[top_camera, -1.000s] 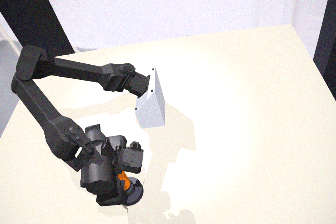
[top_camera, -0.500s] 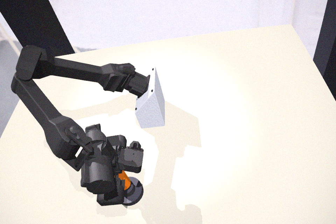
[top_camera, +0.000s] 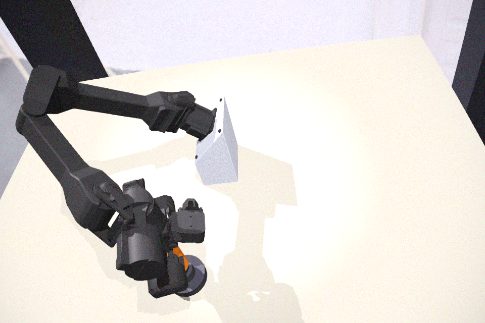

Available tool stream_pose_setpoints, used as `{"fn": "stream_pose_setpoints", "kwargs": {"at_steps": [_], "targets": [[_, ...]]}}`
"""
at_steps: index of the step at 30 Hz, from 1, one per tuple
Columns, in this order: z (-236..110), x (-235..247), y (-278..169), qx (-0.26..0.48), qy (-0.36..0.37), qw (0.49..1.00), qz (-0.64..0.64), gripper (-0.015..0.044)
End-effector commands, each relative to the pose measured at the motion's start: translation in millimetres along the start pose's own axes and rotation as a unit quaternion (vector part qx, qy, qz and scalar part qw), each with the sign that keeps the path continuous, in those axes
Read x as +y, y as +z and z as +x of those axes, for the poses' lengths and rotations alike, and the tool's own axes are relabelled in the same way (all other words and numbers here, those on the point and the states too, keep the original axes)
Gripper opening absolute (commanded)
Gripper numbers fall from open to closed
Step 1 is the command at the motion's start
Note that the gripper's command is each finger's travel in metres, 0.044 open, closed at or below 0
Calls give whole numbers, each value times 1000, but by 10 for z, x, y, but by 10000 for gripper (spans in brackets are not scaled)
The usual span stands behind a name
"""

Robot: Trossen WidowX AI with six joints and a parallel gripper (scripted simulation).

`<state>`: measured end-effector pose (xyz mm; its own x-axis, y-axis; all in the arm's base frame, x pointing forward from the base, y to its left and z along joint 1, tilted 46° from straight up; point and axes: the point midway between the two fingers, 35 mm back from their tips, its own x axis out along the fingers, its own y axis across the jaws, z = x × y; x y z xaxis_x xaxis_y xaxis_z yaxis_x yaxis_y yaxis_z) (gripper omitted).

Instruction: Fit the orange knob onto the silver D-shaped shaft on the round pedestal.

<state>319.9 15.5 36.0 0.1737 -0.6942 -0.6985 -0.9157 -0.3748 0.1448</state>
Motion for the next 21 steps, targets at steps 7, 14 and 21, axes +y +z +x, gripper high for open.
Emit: {"fn": "stream_pose_setpoints", "kwargs": {"at_steps": [7,14,21], "targets": [[32,10,-6,1,-1,1000,-9,0],[5,6,-2,1,-1,1000,-9,0],[-19,-5,-3,1,-1,999,-35,0]]}}
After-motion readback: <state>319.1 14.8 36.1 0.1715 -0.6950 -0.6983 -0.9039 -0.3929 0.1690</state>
